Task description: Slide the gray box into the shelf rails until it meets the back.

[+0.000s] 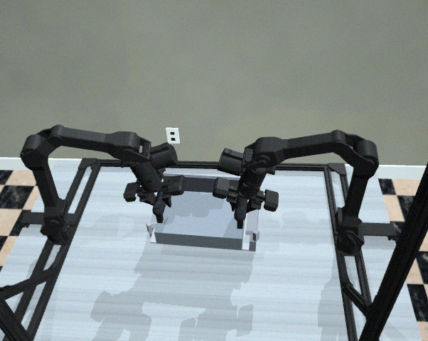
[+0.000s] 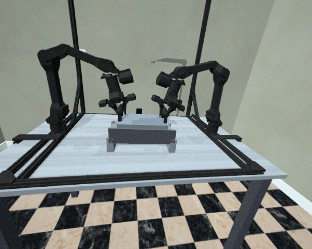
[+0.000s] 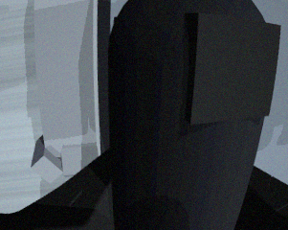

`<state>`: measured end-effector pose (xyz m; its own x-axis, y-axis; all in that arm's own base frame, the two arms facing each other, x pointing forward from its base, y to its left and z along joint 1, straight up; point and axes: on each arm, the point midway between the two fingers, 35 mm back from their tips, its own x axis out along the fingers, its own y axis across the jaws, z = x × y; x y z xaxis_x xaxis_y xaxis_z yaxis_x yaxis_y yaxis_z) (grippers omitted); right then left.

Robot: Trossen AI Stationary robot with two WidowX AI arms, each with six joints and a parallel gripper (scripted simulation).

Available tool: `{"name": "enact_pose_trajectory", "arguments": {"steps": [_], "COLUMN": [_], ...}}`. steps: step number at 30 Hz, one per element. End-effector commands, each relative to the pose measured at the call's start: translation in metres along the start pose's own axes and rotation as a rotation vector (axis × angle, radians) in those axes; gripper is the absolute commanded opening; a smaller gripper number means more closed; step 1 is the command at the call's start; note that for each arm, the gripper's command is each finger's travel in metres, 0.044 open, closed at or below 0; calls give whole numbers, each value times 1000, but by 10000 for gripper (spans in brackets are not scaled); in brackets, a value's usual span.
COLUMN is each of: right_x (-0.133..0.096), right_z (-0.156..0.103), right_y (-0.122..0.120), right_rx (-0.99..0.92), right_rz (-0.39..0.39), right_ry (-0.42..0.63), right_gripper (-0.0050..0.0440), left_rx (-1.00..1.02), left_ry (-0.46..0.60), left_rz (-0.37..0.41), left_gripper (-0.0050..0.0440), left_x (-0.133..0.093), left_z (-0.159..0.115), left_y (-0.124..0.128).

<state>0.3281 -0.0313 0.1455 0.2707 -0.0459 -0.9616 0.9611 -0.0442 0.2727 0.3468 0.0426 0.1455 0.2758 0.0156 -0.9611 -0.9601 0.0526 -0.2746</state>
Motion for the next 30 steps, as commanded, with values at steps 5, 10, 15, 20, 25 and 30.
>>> {"name": "enact_pose_trajectory", "arguments": {"steps": [5,10,15,20,25,30], "right_x": [-8,-8,-8,-8,-7,-7], "right_z": [7,13,19,23,28,33], "right_y": [1,1,1,1,1,1], "right_rx": [-4,-4,-4,-4,-4,-4], "right_rz": [24,24,24,24,24,24], "right_ry": [-2,-2,-2,-2,-2,-2], "right_gripper": [0,0,0,0,0,0], "left_rx": [6,6,6,6,6,6], "left_ry": [-4,-4,-4,-4,-4,-4], "left_rz": [-22,-22,-22,-22,-22,-22], "left_gripper": [0,0,0,0,0,0], "left_x": [-7,-7,-7,-7,-7,-6], "left_z": [8,14,20,24,29,34], "left_y": [-4,-4,-4,-4,-4,-4]}}
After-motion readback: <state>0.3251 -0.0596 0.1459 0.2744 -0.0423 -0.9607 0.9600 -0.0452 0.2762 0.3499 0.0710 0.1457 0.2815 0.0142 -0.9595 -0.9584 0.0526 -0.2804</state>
